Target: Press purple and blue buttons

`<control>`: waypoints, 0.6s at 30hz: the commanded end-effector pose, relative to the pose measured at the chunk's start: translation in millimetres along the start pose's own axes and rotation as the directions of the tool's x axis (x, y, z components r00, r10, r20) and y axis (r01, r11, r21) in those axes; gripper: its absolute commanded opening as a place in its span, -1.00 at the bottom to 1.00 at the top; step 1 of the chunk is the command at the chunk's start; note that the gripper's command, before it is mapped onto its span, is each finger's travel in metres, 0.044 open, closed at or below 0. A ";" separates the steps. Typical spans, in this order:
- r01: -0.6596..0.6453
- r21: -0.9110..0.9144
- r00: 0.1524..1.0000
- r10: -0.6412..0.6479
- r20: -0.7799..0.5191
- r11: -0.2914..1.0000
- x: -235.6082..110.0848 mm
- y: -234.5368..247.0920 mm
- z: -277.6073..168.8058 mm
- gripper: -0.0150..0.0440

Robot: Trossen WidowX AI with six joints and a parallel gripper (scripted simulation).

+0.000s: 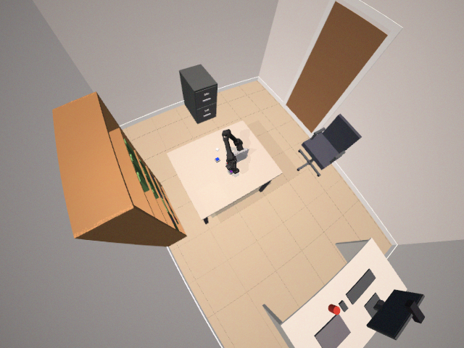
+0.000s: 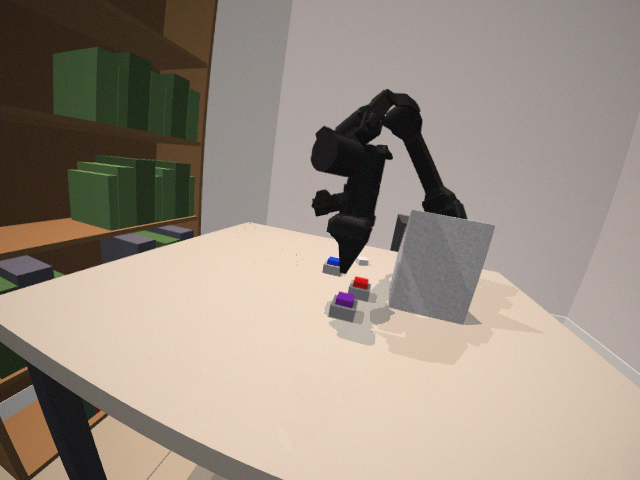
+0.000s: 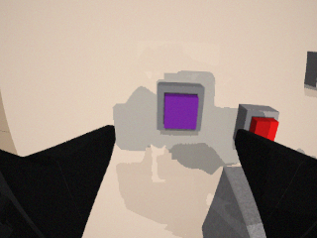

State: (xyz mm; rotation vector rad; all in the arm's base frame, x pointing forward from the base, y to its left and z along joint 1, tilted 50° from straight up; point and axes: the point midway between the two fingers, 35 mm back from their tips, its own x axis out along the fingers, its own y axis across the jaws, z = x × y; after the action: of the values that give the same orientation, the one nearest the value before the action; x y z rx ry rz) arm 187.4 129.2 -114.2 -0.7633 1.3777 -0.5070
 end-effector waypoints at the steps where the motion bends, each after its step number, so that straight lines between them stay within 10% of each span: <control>1: 0.026 -0.008 0.999 -0.026 -0.021 1.000 36.3 -7.4 -7.7 0.24; 9: 0.026 -0.008 0.999 -0.026 -0.021 1.000 36.3 -7.4 -7.7 -0.42; 18: 0.026 -0.008 0.999 -0.026 -0.021 1.000 36.3 -7.4 -7.7 -0.42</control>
State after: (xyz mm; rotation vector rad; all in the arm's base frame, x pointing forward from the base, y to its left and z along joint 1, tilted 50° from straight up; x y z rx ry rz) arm 186.1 98.0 -133.3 -0.7790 1.3936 -0.5331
